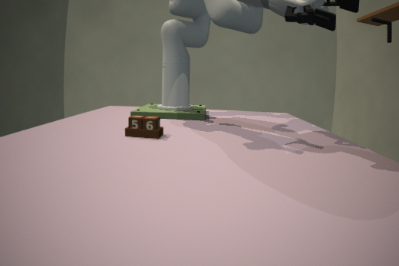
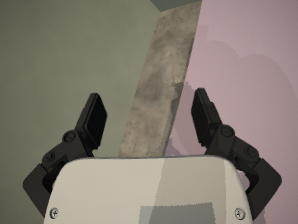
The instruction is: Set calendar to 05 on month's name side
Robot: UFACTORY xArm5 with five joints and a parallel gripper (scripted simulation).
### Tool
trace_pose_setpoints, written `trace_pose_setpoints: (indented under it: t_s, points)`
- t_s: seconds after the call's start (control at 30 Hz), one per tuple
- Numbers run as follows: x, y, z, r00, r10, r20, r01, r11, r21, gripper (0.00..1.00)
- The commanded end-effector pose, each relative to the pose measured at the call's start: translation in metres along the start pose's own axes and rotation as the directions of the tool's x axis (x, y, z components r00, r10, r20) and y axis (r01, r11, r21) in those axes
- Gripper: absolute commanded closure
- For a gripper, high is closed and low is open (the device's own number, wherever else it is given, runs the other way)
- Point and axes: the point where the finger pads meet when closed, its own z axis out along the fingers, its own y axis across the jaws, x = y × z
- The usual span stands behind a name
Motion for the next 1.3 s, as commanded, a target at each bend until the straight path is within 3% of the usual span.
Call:
trace_pose_setpoints:
  t_s: [0.0, 0.07, 0.13, 0.2, 0.23, 0.27, 0.33, 0.37, 0.5, 0.6, 0.63, 0.8, 0.87, 1.03, 1.07, 1.13, 1.2, 1.27]
  points:
    - [0.007, 0.018, 0.002, 0.998, 0.053, 0.027, -0.051, 0.997, -0.061, 0.00]
    - [0.012, 0.049, 0.000, 0.989, 0.143, 0.050, -0.134, 0.979, -0.151, 0.00]
    - [0.013, 0.055, -0.001, 0.986, 0.159, 0.053, -0.148, 0.975, -0.167, 0.00]
    - [0.016, 0.074, -0.005, 0.974, 0.217, 0.059, -0.199, 0.954, -0.224, 0.00]
    - [0.016, 0.075, -0.005, 0.974, 0.220, 0.059, -0.202, 0.953, -0.227, 0.00]
    - [0.017, 0.088, -0.008, 0.964, 0.259, 0.060, -0.235, 0.935, -0.265, 0.00]
    - [0.018, 0.096, -0.010, 0.957, 0.284, 0.059, -0.256, 0.922, -0.289, 0.00]
    - [0.019, 0.108, -0.014, 0.945, 0.321, 0.057, -0.287, 0.901, -0.324, 0.00]
    - [0.020, 0.134, -0.024, 0.914, 0.403, 0.043, -0.354, 0.845, -0.401, 0.00]
    - [0.021, 0.139, -0.027, 0.907, 0.419, 0.039, -0.366, 0.832, -0.416, 0.00]
    - [0.021, 0.158, -0.036, 0.879, 0.476, 0.020, -0.412, 0.782, -0.469, 0.00]
    - [0.020, 0.181, -0.050, 0.837, 0.547, -0.013, -0.468, 0.704, -0.534, 0.00]
    - [0.018, 0.196, -0.060, 0.805, 0.592, -0.040, -0.503, 0.646, -0.574, 0.00]
    - [0.015, 0.219, -0.079, 0.749, 0.656, -0.091, -0.553, 0.543, -0.632, 0.00]
    - [0.014, 0.228, -0.087, 0.724, 0.681, -0.115, -0.571, 0.497, -0.653, 0.00]
    - [0.014, 0.228, -0.087, 0.724, 0.681, -0.115, -0.571, 0.497, -0.653, 0.00]
    - [0.010, 0.245, -0.105, 0.670, 0.723, -0.168, -0.604, 0.399, -0.690, 0.00]
    - [0.008, 0.251, -0.112, 0.651, 0.736, -0.187, -0.613, 0.365, -0.701, 0.00]
